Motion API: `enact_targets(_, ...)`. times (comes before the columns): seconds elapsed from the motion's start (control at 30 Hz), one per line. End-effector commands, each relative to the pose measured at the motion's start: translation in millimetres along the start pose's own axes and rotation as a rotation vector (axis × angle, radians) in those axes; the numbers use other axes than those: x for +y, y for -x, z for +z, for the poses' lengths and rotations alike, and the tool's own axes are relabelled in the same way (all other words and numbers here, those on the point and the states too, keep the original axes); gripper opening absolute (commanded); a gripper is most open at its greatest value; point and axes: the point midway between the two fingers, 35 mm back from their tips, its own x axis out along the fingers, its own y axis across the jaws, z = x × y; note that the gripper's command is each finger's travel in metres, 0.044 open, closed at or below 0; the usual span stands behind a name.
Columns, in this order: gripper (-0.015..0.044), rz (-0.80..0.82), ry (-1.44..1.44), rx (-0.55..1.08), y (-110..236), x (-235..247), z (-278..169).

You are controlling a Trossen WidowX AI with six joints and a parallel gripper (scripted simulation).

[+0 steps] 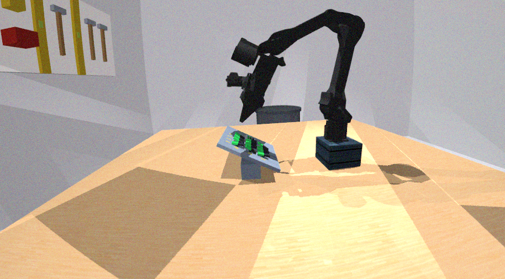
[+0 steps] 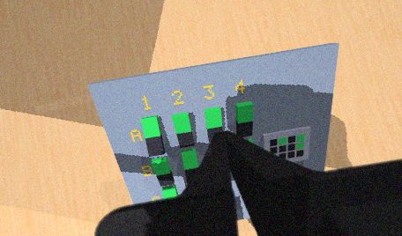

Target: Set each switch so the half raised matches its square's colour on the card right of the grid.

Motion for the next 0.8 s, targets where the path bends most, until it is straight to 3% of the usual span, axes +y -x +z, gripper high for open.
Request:
enact_targets(0.0, 0.0, 0.004, 0.006, 0.03, -18, -1, -5)
enact_targets(0.77, 0.0, 0.004, 0.006, 0.029, -42, -1, -5)
